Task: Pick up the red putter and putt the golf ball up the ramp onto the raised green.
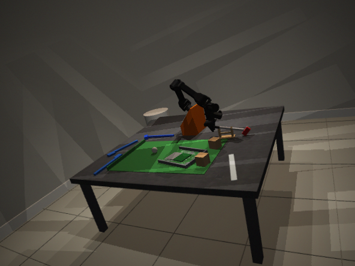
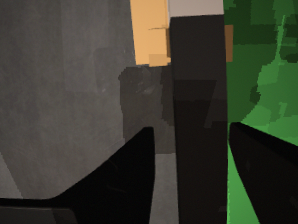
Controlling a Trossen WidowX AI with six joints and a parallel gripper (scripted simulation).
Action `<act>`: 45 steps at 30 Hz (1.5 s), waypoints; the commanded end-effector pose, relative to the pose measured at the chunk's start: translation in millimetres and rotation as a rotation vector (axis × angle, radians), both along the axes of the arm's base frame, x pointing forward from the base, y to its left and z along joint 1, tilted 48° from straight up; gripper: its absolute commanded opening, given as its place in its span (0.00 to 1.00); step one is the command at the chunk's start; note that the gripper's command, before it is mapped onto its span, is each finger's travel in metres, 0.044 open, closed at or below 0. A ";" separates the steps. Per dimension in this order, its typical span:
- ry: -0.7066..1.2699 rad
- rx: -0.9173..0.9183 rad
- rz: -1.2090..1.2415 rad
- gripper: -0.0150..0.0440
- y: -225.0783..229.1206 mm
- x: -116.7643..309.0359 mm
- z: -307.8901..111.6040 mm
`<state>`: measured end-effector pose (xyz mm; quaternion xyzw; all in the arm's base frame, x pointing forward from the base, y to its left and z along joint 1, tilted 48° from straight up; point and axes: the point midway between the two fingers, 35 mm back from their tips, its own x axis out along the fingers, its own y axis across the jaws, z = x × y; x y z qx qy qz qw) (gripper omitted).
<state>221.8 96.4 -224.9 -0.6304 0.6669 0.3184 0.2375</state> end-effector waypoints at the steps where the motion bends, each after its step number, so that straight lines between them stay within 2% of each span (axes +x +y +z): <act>1: 0.000 0.000 0.000 0.38 0.3 0.1 0.1; 2: 0.000 0.000 0.000 0.33 0.3 0.1 0.1; 9: 0.000 0.001 0.000 0.25 1.3 0.4 0.9; 24: 0.004 0.005 -0.002 0.25 74.1 8.0 68.2; 28: -0.007 0.003 -0.003 0.25 67.7 10.1 66.8; 45: -0.317 0.008 -0.335 0.25 17.6 55.6 146.1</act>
